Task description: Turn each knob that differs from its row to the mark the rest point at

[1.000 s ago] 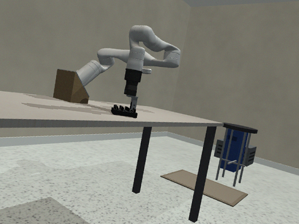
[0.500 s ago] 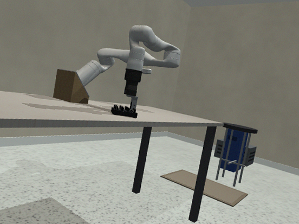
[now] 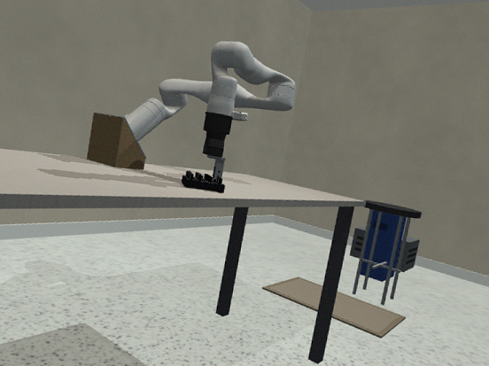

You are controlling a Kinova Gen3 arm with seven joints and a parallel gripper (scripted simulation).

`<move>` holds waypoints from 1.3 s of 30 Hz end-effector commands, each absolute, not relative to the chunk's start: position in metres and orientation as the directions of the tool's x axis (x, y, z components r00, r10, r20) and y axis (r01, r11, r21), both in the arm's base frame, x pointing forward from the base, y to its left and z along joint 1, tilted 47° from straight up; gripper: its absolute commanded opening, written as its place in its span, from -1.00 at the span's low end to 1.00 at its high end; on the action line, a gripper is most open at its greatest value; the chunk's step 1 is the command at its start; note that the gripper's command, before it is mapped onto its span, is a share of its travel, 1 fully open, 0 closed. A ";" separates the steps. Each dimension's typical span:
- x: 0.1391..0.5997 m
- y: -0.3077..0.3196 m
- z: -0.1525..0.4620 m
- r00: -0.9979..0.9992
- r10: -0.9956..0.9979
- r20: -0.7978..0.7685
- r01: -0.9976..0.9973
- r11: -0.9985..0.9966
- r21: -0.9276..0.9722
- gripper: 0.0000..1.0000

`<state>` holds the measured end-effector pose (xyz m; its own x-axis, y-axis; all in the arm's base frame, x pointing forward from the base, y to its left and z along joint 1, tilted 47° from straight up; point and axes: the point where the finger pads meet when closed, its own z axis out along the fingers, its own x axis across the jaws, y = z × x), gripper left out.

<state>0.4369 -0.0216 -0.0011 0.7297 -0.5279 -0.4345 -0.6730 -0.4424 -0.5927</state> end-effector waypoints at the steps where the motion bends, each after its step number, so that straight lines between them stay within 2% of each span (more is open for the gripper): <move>1: 0.437 -0.022 -0.001 0.730 -0.529 -0.433 -0.673 -0.442 -0.593 -0.40; 39: 0.437 -0.022 -0.001 0.707 -0.544 -0.452 -0.696 -0.424 -0.579 -0.40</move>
<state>0.4370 -0.0216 -0.0011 0.7101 -0.5403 -0.4515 -0.6937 -0.4269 -0.5801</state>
